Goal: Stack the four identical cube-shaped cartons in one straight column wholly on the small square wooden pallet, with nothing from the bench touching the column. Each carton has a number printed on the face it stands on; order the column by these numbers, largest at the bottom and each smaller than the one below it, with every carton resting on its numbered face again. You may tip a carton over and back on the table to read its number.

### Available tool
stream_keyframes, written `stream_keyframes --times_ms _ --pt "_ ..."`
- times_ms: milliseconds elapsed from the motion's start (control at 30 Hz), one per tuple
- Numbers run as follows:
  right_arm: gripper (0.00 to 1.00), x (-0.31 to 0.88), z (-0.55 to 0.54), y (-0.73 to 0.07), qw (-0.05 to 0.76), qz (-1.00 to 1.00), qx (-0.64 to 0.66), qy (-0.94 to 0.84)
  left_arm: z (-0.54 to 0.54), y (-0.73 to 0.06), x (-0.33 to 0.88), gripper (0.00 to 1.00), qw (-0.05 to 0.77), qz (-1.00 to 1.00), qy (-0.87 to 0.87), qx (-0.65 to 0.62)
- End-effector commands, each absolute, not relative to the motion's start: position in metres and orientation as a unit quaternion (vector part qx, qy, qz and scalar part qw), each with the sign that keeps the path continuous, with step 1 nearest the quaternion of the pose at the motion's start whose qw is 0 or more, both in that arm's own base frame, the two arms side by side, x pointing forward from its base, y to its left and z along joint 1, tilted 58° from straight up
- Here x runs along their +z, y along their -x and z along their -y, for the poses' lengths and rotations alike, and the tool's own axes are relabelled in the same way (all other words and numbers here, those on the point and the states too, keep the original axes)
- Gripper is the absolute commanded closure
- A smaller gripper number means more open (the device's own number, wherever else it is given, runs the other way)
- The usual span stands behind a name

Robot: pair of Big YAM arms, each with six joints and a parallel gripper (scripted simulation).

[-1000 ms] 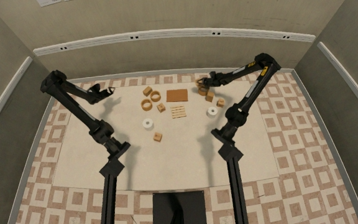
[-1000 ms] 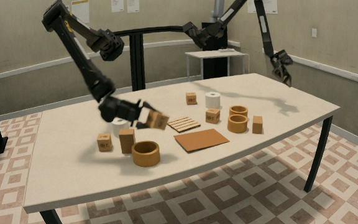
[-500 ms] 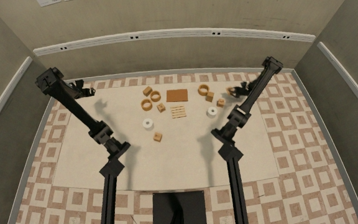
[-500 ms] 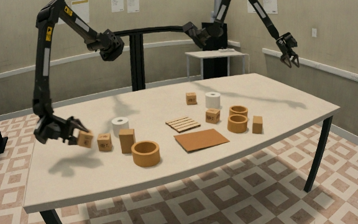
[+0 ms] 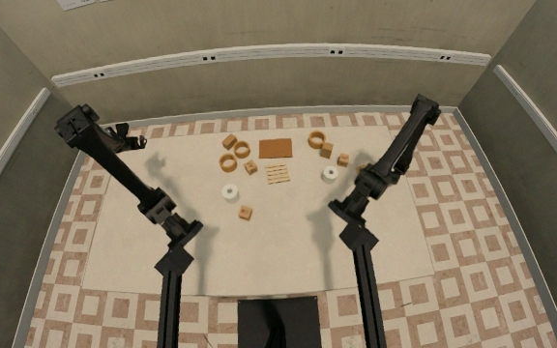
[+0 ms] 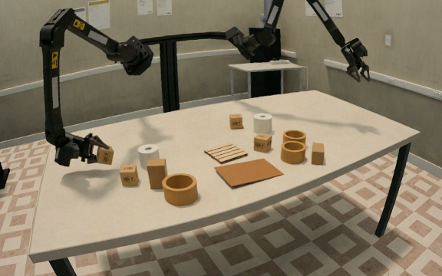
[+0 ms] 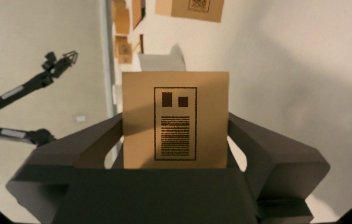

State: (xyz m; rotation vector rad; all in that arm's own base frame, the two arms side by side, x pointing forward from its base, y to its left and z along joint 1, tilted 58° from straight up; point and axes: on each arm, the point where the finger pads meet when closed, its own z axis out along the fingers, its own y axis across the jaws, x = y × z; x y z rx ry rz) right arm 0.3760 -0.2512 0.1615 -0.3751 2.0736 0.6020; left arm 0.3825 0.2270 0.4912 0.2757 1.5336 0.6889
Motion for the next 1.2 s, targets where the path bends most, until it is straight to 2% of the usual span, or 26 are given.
stream_keyframes --times_ms 0,500,1000,1167 --pt "0.5 0.148 0.252 -0.358 0.468 -0.821 0.26 0.2 -0.226 -0.384 0.512 0.0 0.662 -0.669 -0.129 0.313" --pt "0.5 0.155 0.266 -0.347 0.48 -0.821 0.256 0.172 -0.226 -0.385 0.503 0.0 0.661 -0.671 -0.129 0.311" --pt "0.5 0.144 0.252 -0.337 0.491 -0.839 0.235 -0.008 -0.226 -0.385 0.503 0.0 0.661 -0.671 -0.129 0.311" --pt "0.5 0.137 0.242 -0.332 0.501 -0.84 0.207 -0.02 -0.226 -0.385 0.503 0.0 0.661 -0.671 -0.129 0.311"
